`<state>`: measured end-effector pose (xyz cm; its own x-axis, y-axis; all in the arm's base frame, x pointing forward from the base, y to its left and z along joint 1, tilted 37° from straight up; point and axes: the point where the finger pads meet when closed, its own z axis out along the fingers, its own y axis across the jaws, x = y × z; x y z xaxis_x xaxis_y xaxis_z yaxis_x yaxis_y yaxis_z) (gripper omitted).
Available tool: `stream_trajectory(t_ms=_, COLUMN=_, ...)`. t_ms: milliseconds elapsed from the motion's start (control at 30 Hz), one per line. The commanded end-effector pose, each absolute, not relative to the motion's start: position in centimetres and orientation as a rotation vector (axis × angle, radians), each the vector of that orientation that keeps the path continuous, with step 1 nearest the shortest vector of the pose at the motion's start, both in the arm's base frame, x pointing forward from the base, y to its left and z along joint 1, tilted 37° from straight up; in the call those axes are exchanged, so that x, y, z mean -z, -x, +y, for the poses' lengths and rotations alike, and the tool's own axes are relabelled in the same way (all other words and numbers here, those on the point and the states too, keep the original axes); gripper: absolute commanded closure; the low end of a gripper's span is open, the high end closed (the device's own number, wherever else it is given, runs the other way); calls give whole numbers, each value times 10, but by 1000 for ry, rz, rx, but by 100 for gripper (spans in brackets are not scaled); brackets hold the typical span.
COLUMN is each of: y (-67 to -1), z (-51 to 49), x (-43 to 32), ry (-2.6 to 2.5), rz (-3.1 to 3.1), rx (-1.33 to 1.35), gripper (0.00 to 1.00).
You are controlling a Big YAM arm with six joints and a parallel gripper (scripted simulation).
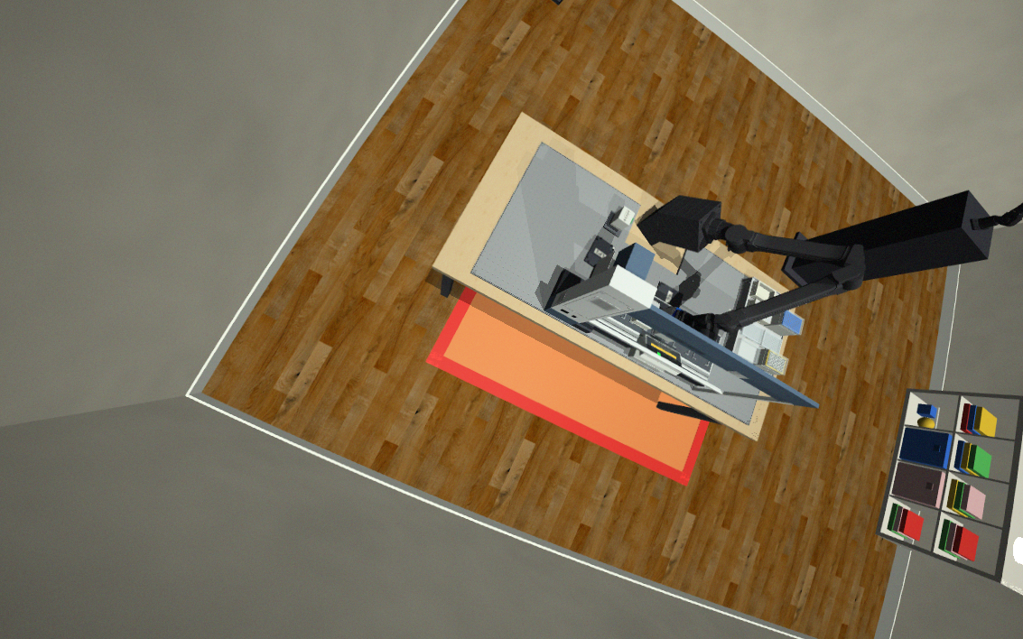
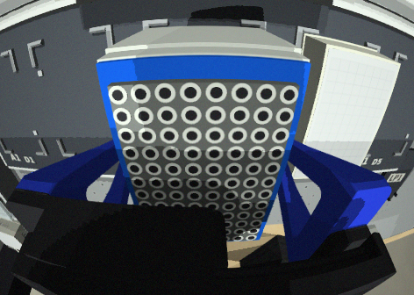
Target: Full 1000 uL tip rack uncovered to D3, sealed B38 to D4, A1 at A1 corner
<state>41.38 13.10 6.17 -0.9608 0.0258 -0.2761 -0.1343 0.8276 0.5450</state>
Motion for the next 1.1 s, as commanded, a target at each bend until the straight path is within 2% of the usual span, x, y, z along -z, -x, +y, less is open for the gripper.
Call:
stream_trajectory(t_ms=0, y=-422, z=129, x=-71, ry=81, rz=2714, rx=-839, gripper=100)
stream_trajectory(t_ms=1067, y=-422, z=129, x=-70, ry=81, rz=2714, rx=-839, gripper=100)
